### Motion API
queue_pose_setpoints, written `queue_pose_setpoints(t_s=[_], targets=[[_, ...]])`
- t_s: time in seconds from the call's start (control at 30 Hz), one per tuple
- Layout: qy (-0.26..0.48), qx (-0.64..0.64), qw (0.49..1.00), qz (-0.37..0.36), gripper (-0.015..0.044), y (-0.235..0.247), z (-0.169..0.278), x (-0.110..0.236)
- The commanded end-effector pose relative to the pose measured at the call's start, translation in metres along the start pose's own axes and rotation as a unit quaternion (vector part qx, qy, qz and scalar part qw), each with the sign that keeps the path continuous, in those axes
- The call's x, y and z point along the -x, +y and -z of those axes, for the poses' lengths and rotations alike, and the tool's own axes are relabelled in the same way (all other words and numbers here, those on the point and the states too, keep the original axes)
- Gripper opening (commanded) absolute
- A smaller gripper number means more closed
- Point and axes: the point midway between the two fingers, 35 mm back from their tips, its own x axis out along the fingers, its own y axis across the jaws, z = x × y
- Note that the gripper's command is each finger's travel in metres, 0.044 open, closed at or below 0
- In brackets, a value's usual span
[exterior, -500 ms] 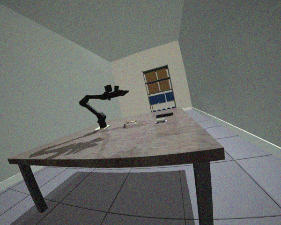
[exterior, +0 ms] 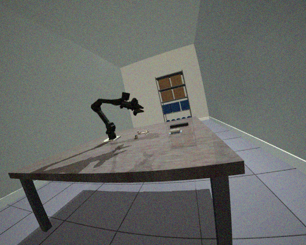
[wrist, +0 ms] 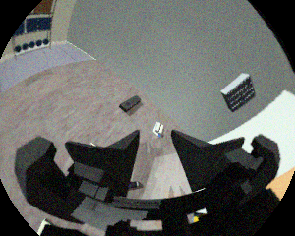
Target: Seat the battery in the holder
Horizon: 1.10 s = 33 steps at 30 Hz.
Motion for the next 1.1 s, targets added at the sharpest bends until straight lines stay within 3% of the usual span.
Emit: queue_pose_setpoints(t_s=[0.0,0.23,0.47,1.07], targets=[[0.153,0.269,0.938,-0.153,0.0221,0.008,0.074,-0.03],[0.179,0.434,0.821,-0.324,0.0221,0.017,0.127,-0.031],[0.116,0.541,0.672,-0.492,0.0221,0.026,0.17,-0.017],[0.114,0.542,0.668,-0.496,0.0221,0.027,0.171,-0.017]])
